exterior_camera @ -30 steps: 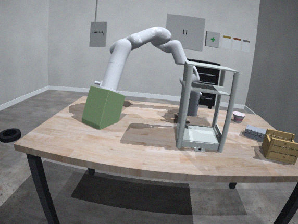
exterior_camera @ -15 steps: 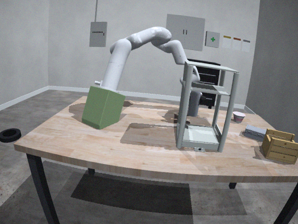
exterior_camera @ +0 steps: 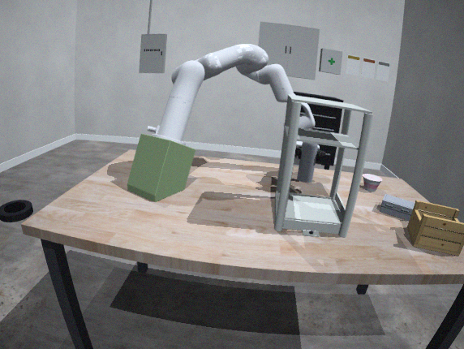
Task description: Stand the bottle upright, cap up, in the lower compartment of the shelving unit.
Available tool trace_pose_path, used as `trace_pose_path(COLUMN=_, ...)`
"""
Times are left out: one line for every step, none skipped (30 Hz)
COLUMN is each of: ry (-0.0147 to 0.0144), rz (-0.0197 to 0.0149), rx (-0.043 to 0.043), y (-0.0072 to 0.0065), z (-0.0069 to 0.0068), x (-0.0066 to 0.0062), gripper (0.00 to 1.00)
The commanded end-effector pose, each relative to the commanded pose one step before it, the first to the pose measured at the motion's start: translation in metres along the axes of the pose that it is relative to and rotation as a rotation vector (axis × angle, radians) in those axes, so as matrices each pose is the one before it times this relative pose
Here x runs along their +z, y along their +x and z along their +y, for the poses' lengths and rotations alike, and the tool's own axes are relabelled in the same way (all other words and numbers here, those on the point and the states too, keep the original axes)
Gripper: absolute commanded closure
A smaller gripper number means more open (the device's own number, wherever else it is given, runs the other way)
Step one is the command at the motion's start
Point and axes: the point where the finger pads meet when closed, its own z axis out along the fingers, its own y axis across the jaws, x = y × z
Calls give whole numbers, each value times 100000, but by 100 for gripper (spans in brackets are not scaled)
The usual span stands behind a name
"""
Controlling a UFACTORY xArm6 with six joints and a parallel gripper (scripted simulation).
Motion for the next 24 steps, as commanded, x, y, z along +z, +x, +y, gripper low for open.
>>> trace_pose_path(ry=-8, rz=121, rx=335, y=-136, z=189, x=-70, gripper=100)
trace_pose_path(ry=0, rz=0, rx=0, y=0, z=0, x=5, gripper=100)
trace_pose_path(ry=0, rz=0, rx=0, y=0, z=0, x=8, gripper=100)
trace_pose_path(ry=0, rz=0, rx=0, y=0, z=0, x=11, gripper=100)
trace_pose_path(ry=0, rz=0, rx=0, y=0, z=0, x=15, gripper=100)
trace_pose_path(ry=0, rz=0, rx=0, y=0, z=0, x=20, gripper=100)
trace_pose_path(ry=0, rz=0, rx=0, y=0, z=0, x=0, gripper=100)
trace_pose_path(ry=0, rz=0, rx=0, y=0, z=0, x=0, gripper=100)
trace_pose_path(ry=0, rz=0, rx=0, y=0, z=0, x=25, gripper=100)
trace_pose_path(ry=0, rz=0, rx=0, y=0, z=0, x=30, gripper=100)
trace_pose_path(ry=0, rz=0, rx=0, y=0, z=0, x=36, gripper=100)
trace_pose_path(ry=0, rz=0, rx=0, y=0, z=0, x=43, gripper=100)
trace_pose_path(ry=0, rz=0, rx=0, y=0, z=0, x=49, gripper=100)
trace_pose_path(ry=0, rz=0, rx=0, y=0, z=0, x=56, gripper=100)
trace_pose_path(ry=0, rz=0, rx=0, y=0, z=0, x=63, gripper=100)
trace_pose_path(ry=0, rz=0, rx=0, y=0, z=0, x=70, gripper=100)
trace_pose_path(ry=0, rz=0, rx=0, y=0, z=0, x=78, gripper=100)
trace_pose_path(ry=0, rz=-1, rx=1, y=0, z=1, x=87, gripper=100)
trace_pose_path(ry=0, rz=0, rx=0, y=0, z=0, x=95, gripper=100)
trace_pose_path(ry=0, rz=0, rx=0, y=0, z=0, x=102, gripper=100)
trace_pose_path(ry=0, rz=0, rx=0, y=0, z=0, x=110, gripper=100)
trace_pose_path(ry=0, rz=0, rx=0, y=0, z=0, x=119, gripper=100)
trace_pose_path(ry=0, rz=-1, rx=1, y=0, z=1, x=129, gripper=100)
trace_pose_path(ry=0, rz=0, rx=0, y=0, z=0, x=0, gripper=100)
